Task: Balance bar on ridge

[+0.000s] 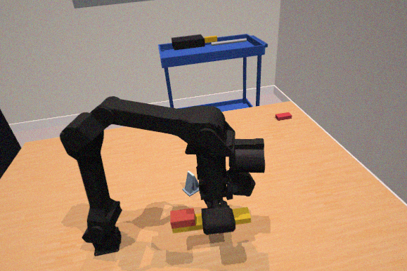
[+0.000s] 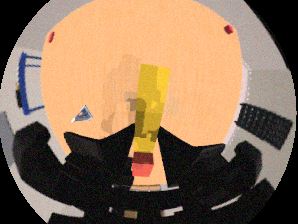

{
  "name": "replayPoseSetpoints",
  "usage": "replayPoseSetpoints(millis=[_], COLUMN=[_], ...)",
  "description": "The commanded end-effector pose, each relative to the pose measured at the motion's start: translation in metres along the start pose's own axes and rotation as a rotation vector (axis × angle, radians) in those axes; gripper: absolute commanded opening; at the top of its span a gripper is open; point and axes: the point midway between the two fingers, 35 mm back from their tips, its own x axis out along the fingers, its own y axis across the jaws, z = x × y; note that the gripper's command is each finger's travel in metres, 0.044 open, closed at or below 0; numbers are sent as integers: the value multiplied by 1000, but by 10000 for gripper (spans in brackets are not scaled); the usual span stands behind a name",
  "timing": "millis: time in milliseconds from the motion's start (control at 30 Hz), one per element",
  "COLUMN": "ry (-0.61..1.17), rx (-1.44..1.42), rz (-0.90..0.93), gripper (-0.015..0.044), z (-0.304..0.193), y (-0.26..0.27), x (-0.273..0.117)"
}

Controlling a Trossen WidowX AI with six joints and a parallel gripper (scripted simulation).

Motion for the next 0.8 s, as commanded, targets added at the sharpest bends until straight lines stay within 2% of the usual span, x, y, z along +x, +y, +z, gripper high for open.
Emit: replayPoseSetpoints(millis=[0, 767], ry=[-5, -7], rx=[-34, -242], rz=[3, 12], gripper=[0, 0], z=[5, 15], y=[15, 102], x=[-2, -3])
